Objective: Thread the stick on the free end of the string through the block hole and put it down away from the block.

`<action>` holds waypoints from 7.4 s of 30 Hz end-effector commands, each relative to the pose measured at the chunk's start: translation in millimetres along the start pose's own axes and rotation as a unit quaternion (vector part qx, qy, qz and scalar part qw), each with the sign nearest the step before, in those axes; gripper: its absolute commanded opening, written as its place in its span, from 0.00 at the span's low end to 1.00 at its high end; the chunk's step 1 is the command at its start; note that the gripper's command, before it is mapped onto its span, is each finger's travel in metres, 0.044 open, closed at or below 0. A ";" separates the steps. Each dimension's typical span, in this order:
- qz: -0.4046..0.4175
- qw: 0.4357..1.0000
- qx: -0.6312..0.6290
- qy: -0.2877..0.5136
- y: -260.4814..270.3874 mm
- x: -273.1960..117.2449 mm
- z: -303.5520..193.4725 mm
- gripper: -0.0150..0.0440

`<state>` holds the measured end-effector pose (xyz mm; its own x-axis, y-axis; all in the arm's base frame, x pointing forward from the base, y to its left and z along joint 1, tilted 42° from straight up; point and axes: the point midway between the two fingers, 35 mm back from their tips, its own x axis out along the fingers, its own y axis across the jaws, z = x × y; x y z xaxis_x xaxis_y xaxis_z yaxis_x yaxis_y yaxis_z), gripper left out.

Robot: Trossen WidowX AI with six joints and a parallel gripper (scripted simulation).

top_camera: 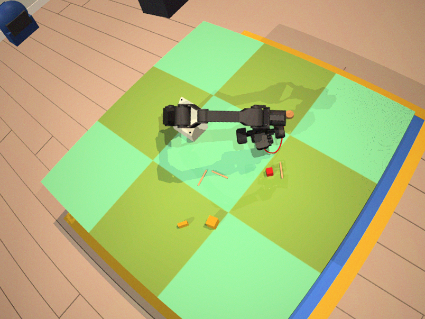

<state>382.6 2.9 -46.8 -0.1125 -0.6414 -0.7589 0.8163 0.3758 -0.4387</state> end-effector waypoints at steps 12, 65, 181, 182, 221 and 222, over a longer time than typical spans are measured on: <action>-0.001 1.000 0.000 -0.002 -1.1 -0.1 20.3 0.25; -0.002 1.000 0.000 -0.004 -34.0 34.2 13.9 0.25; -0.002 1.000 -0.002 0.000 -47.5 45.9 -119.1 0.25; -0.002 1.000 -0.002 0.000 -47.5 45.9 -120.5 0.25; 0.010 1.000 -0.006 0.000 -43.2 -32.4 -156.8 0.46; 0.008 1.000 -0.008 0.002 -43.9 -32.4 -169.5 0.46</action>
<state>267.7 111.6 -73.0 -0.0843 -0.6286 -0.7731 0.8197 0.3974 -0.4125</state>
